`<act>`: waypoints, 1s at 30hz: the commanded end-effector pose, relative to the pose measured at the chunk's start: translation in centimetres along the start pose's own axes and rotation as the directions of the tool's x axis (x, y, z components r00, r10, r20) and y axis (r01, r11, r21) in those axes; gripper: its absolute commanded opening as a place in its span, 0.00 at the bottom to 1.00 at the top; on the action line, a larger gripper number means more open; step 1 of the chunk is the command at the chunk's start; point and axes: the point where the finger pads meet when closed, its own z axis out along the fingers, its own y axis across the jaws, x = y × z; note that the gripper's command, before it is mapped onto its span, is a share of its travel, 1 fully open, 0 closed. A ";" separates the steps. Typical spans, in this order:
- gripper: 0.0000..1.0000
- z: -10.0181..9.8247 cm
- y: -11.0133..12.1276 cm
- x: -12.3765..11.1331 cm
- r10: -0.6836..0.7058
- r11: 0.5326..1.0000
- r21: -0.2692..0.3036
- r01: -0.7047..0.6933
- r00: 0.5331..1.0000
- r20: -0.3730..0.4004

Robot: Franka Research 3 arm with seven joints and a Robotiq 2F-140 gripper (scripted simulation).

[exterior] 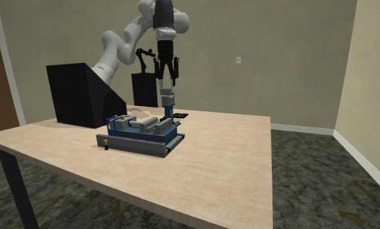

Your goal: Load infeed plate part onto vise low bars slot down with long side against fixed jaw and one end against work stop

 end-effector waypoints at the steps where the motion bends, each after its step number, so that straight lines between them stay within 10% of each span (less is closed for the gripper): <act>1: 0.00 -0.3 -0.2 0.1 -0.002 1.000 0.004 0.002 1.000 0.001; 30: 0.00 -3.9 -0.2 0.1 -0.002 1.000 0.004 0.002 1.000 0.001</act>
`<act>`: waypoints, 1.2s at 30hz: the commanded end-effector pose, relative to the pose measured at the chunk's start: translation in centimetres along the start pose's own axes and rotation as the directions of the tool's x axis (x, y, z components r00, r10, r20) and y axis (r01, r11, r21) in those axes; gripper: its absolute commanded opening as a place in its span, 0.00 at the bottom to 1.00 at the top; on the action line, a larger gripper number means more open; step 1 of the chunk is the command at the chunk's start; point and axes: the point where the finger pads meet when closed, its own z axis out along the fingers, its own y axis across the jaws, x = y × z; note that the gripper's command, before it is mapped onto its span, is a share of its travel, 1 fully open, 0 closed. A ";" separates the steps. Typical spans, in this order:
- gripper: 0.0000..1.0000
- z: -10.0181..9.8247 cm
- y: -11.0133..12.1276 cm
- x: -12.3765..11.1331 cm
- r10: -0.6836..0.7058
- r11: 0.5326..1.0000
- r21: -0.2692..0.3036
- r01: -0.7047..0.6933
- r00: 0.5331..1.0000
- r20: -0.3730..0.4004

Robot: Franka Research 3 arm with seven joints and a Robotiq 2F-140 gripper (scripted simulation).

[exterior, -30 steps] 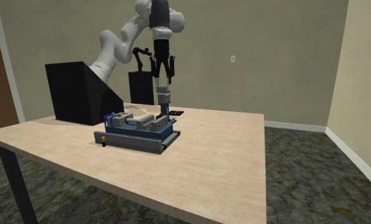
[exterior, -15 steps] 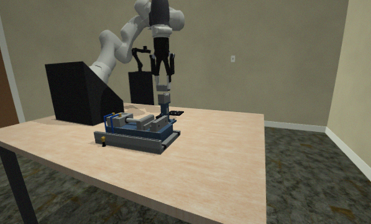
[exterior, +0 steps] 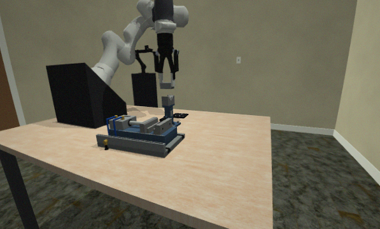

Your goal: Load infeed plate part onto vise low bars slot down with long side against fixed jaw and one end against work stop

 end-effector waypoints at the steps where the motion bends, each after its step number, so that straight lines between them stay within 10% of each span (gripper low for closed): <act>1: 0.00 -0.9 0.0 0.0 0.007 1.000 0.001 -0.007 1.000 0.001; 36: 0.00 -2.5 -0.1 0.1 0.016 1.000 0.000 -0.016 1.000 0.000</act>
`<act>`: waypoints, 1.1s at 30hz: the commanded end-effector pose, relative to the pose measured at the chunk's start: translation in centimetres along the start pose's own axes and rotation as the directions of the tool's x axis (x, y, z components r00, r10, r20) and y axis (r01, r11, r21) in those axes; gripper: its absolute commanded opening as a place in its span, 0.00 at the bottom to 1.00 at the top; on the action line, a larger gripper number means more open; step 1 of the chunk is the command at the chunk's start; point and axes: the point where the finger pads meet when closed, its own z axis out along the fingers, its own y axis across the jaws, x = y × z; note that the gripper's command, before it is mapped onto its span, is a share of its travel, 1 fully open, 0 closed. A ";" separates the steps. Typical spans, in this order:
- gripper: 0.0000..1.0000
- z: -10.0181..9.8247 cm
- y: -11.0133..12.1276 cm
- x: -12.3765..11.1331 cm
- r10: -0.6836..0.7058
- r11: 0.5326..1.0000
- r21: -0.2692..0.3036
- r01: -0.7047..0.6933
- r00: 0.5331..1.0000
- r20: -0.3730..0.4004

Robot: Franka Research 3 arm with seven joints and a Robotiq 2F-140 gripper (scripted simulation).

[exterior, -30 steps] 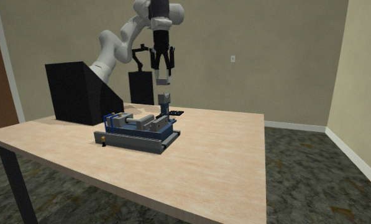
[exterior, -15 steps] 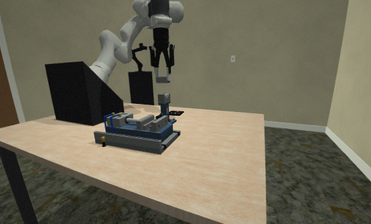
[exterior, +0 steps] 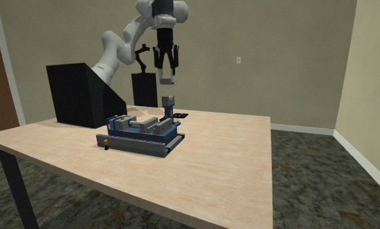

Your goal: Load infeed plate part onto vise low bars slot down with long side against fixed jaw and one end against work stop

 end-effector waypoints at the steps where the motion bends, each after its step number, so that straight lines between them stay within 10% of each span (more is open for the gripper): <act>1: 0.00 -0.4 -0.2 0.3 0.015 1.000 0.003 -0.015 1.000 -0.004; 33: 0.00 -1.1 -3.4 7.7 0.456 0.890 -0.002 -0.456 0.889 -0.049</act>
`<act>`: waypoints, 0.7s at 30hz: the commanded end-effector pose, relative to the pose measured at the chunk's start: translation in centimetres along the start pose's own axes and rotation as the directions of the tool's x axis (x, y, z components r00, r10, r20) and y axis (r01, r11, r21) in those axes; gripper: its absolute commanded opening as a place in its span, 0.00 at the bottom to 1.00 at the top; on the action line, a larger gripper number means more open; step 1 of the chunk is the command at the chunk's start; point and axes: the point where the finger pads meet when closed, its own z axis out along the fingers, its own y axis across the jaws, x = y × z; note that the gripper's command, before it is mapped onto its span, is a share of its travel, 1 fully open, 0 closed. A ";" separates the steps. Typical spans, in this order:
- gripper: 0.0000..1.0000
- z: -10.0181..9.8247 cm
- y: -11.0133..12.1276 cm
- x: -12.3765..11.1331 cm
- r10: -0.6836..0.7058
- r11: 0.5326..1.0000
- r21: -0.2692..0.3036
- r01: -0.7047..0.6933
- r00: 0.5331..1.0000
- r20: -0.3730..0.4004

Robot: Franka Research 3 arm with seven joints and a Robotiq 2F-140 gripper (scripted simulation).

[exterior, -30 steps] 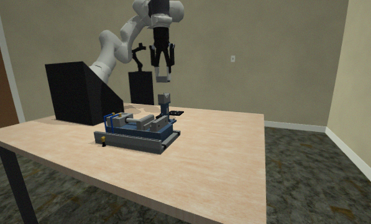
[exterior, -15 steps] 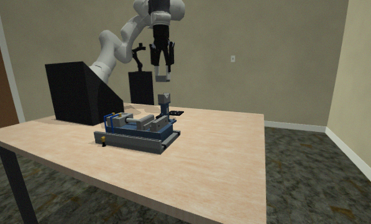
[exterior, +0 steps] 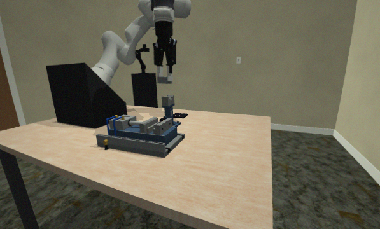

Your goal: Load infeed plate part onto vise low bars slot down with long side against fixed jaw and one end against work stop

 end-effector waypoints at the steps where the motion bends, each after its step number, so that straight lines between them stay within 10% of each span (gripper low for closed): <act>1: 0.00 -0.1 -0.5 0.7 0.161 0.987 -0.013 -0.161 0.987 -0.006; 21: 0.00 0.2 -3.9 5.2 0.478 0.878 -0.015 -0.478 0.878 -0.018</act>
